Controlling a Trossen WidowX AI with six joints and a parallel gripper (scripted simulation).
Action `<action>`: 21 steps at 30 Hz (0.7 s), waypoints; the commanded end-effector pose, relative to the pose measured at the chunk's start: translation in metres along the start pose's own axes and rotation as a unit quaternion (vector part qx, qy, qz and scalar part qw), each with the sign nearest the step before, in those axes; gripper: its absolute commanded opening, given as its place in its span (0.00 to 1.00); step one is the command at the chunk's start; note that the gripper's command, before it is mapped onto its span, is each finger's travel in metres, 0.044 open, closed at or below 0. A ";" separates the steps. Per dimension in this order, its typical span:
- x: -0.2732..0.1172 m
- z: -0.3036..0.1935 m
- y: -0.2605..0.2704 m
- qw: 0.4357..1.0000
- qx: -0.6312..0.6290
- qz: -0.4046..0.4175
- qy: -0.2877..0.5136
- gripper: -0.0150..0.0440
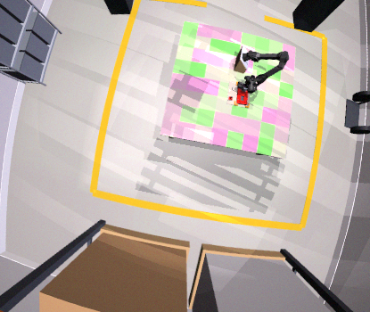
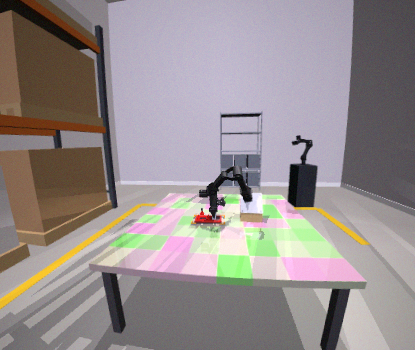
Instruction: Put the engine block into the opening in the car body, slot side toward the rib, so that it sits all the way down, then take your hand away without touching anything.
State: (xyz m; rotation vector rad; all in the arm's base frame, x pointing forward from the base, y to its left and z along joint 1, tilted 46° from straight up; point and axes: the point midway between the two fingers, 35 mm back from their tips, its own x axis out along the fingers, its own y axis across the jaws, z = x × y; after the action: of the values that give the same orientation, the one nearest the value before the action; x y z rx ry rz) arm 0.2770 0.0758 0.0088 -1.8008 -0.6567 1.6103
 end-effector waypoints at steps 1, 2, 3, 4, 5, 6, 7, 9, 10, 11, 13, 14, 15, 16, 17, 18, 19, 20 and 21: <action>0.000 0.000 -0.001 1.000 0.001 -0.002 0.000 0.52; 0.000 0.000 -0.001 1.000 0.001 -0.002 0.000 0.51; 0.000 0.000 -0.001 1.000 0.001 -0.002 0.000 0.50; 0.000 0.000 -0.001 1.000 0.001 -0.002 0.000 0.49; 0.000 0.000 -0.001 1.000 0.001 -0.002 0.000 0.48; 0.000 0.000 -0.001 1.000 0.001 -0.002 0.000 0.46; 0.000 0.000 -0.001 1.000 0.001 -0.002 0.000 0.42; -0.002 0.000 -0.001 1.000 0.002 -0.002 0.000 0.33; -0.004 -0.001 0.000 1.000 0.002 -0.001 0.001 0.29; -0.007 -0.002 0.000 1.000 0.002 0.000 0.001 0.25; -0.013 -0.003 0.000 1.000 0.002 0.002 0.003 0.25; -0.015 -0.004 0.001 1.000 0.002 0.002 0.003 0.25; -0.018 -0.004 0.001 1.000 0.003 0.003 0.004 0.25; -0.021 -0.005 0.001 1.000 0.003 0.004 0.004 0.25; -0.024 -0.005 0.001 1.000 0.003 0.005 0.005 0.25; -0.027 -0.006 0.001 1.000 0.003 0.005 0.005 0.25; -0.030 -0.006 0.002 1.000 0.003 0.006 0.006 0.25; -0.033 -0.006 0.002 1.000 0.003 0.007 0.006 0.25; -0.036 -0.007 0.002 1.000 0.004 0.007 0.007 0.25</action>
State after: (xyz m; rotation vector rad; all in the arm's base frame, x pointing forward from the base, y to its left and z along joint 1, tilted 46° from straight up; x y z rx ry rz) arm 0.2779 0.0537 0.0281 -1.8030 -0.6394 1.6083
